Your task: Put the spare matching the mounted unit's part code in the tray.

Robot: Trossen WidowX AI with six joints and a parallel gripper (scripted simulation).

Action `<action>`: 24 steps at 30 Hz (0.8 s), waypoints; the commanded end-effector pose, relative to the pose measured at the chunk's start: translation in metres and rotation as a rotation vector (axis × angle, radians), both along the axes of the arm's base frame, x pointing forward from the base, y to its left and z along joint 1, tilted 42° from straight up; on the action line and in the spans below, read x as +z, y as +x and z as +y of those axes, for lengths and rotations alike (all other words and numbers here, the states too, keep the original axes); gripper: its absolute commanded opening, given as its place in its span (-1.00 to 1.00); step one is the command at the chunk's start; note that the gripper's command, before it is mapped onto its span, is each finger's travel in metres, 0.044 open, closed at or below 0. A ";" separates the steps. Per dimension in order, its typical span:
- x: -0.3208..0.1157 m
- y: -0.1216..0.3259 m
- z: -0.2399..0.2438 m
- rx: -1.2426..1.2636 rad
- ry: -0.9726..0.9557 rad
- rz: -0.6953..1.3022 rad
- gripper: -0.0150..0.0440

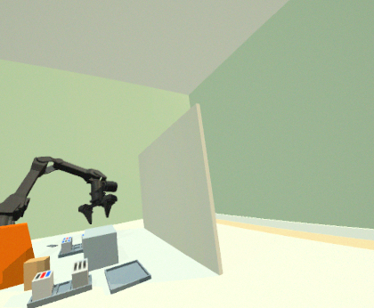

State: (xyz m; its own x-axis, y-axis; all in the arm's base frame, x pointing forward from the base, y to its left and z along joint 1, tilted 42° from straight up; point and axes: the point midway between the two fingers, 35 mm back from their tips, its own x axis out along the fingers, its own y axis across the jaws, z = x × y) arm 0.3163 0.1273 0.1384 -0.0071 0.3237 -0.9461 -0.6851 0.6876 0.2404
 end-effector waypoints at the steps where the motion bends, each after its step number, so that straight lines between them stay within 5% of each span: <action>1: -0.018 0.026 -0.051 -0.180 0.050 0.105 1.00; 16: -0.079 0.049 -0.231 -0.768 0.356 0.398 1.00; 24: -0.082 0.047 -0.240 -0.801 0.379 0.412 1.00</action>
